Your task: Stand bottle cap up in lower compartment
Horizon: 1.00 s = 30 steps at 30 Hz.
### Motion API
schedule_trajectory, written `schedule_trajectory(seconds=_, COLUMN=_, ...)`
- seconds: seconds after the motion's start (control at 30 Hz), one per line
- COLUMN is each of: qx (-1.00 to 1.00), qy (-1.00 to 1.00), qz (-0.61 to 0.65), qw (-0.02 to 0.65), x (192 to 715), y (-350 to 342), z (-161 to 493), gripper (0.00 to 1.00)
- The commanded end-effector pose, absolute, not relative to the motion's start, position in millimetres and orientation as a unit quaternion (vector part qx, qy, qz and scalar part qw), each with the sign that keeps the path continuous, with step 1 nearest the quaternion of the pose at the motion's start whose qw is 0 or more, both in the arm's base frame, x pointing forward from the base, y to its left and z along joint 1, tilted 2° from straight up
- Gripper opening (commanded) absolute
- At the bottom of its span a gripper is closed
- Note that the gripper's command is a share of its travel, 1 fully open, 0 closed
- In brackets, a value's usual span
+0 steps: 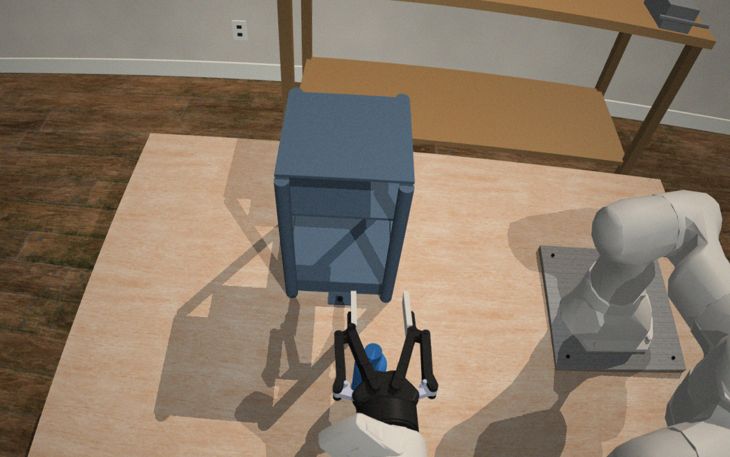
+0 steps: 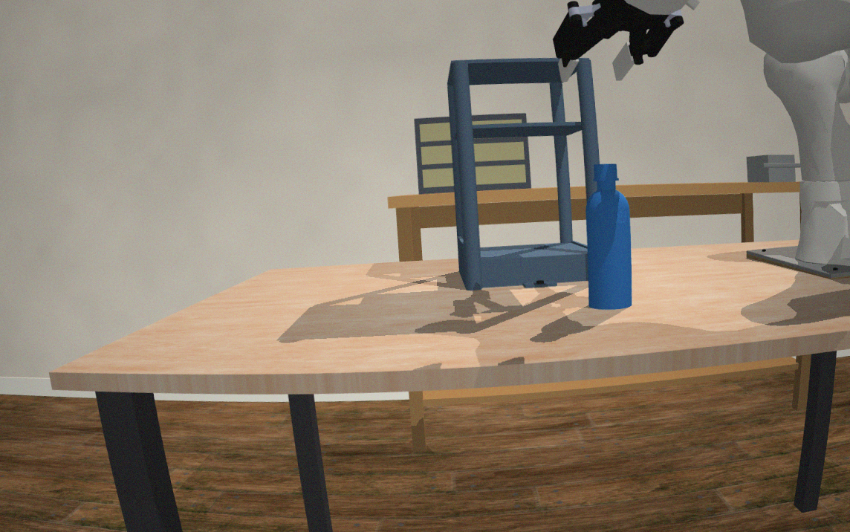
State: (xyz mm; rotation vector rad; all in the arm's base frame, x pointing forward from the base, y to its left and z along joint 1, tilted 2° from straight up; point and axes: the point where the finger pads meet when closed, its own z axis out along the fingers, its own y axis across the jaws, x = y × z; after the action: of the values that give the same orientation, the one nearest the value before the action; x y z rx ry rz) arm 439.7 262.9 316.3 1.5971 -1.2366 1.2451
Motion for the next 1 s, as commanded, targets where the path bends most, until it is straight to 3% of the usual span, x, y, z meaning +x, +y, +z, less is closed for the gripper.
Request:
schedule_trajectory(seconds=0.0, qx=0.577, qy=-0.478, qz=0.523, qw=0.408, x=436.5, y=259.1, z=320.3, gripper=0.46)
schedule_trajectory(seconds=0.97, qx=0.549, qy=-0.456, qz=0.553, qw=0.430, x=438.3, y=262.8, z=305.9, gripper=0.46)
